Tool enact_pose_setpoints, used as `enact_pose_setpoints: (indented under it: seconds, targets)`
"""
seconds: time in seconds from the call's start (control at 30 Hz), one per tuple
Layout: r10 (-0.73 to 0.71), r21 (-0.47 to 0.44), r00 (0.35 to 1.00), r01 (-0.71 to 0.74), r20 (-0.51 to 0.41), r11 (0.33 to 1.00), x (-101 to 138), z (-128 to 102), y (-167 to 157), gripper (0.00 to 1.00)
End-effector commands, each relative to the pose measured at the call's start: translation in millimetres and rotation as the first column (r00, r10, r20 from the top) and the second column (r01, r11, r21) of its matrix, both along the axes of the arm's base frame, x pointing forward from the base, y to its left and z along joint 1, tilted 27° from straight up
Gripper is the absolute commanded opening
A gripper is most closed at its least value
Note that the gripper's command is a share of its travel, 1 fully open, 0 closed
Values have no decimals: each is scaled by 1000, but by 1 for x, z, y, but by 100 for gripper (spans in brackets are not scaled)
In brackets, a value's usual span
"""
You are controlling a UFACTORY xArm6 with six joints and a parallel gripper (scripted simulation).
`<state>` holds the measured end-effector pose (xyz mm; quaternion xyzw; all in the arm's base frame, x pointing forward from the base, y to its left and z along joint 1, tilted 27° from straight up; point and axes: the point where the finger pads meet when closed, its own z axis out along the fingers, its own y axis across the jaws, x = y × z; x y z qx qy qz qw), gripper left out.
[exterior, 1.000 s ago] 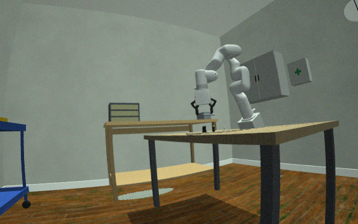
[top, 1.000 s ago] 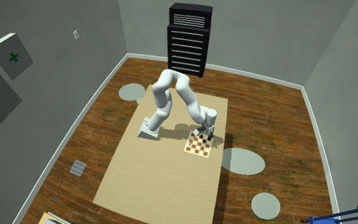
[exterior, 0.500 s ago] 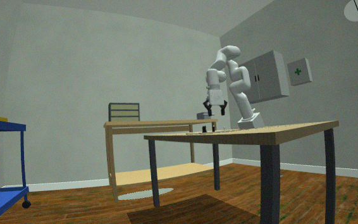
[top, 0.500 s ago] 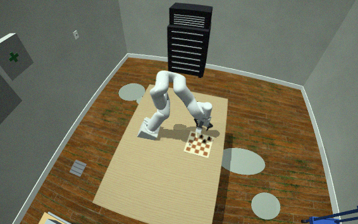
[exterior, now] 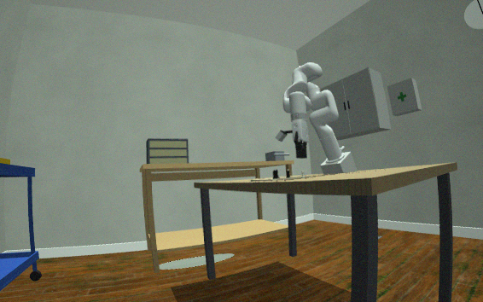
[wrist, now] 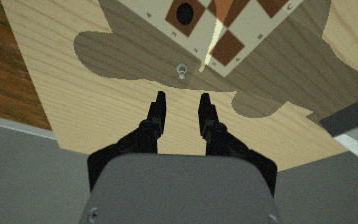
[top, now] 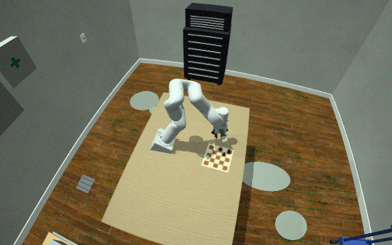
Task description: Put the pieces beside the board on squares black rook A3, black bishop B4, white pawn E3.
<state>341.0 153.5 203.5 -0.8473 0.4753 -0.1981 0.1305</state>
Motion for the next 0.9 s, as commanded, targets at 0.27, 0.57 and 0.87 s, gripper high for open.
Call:
enact_pose_setpoints:
  seconds: [0.27,0.57,0.87]
  targets:
    - [351,-146,936,-349,-16,926,0,1,1,34]
    - [351,-146,936,-349,-16,926,0,1,1,34]
    - [351,-146,936,-349,-16,926,0,1,1,34]
